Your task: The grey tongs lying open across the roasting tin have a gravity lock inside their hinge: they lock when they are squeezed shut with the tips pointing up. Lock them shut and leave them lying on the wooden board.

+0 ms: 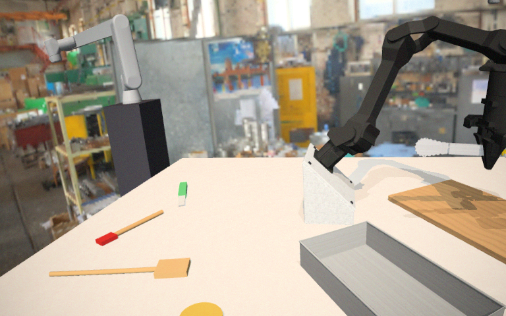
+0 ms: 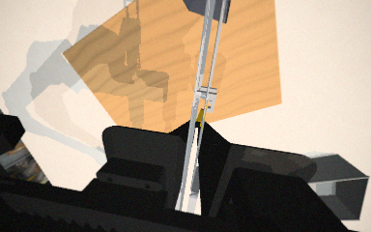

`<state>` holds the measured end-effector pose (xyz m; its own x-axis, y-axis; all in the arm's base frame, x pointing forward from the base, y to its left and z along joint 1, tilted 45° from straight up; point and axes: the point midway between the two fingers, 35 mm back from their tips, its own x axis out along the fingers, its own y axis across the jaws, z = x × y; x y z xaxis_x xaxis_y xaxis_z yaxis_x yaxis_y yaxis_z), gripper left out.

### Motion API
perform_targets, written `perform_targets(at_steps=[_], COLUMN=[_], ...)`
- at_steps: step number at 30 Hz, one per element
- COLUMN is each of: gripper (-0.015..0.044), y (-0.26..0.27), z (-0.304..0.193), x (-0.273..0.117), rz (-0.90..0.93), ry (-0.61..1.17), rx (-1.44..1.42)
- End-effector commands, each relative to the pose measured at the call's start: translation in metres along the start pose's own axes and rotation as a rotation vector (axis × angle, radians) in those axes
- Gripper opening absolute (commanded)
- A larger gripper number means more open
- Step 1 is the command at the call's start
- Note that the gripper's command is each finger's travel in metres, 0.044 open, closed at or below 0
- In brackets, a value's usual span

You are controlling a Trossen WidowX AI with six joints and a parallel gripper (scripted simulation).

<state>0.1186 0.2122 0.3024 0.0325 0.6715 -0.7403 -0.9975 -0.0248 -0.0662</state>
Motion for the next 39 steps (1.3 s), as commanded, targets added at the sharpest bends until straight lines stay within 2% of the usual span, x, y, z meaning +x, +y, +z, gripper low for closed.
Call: perform_targets(at_steps=[1,39], gripper=[-0.015,-0.015], y=[0.006,0.061], z=[0.002,0.009], x=[-0.003,-0.019], rz=[-0.009,-0.076], ry=[-0.006,-0.055], rx=[-0.168,-1.746])
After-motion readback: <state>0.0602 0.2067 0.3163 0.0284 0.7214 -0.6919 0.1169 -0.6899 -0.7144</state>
